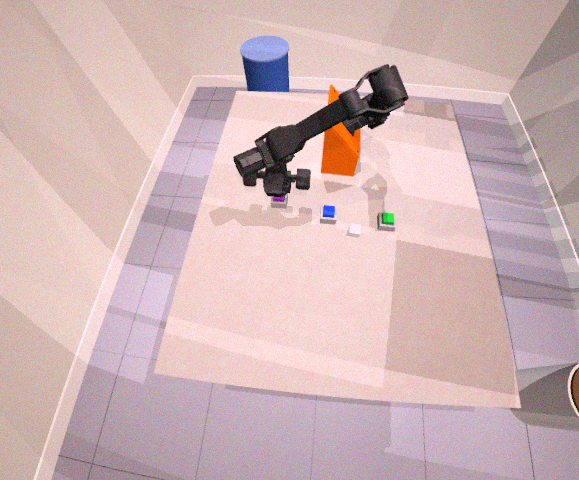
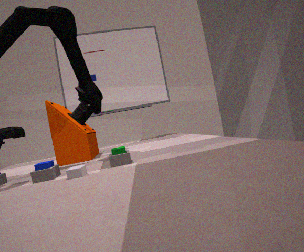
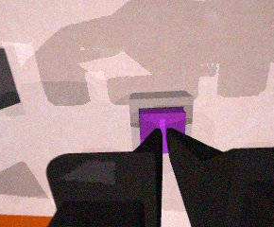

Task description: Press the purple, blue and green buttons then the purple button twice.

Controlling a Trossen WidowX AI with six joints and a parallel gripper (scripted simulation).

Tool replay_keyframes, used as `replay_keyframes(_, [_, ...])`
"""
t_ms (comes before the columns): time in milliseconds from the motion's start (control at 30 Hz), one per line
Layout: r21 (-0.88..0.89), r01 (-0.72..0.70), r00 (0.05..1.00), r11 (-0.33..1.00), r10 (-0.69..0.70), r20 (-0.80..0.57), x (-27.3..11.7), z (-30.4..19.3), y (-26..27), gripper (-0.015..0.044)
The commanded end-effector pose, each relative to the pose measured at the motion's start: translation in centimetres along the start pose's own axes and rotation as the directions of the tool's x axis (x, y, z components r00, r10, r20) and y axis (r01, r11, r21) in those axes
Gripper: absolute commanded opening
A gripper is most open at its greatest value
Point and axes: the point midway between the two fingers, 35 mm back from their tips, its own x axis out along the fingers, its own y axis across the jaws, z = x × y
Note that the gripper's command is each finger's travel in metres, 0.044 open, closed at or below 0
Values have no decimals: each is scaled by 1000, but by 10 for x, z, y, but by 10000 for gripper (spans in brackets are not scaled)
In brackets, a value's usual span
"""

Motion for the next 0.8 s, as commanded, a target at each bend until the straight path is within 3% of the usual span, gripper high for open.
replay_keyframes(0, [5,-3,1000,1000,3,4,6,0,0,20])
replay_keyframes(633, [5,-3,1000,1000,3,4,6,0,0,20])
replay_keyframes(767, [5,-1,1000,1000,1,3,-25,0,0,20])
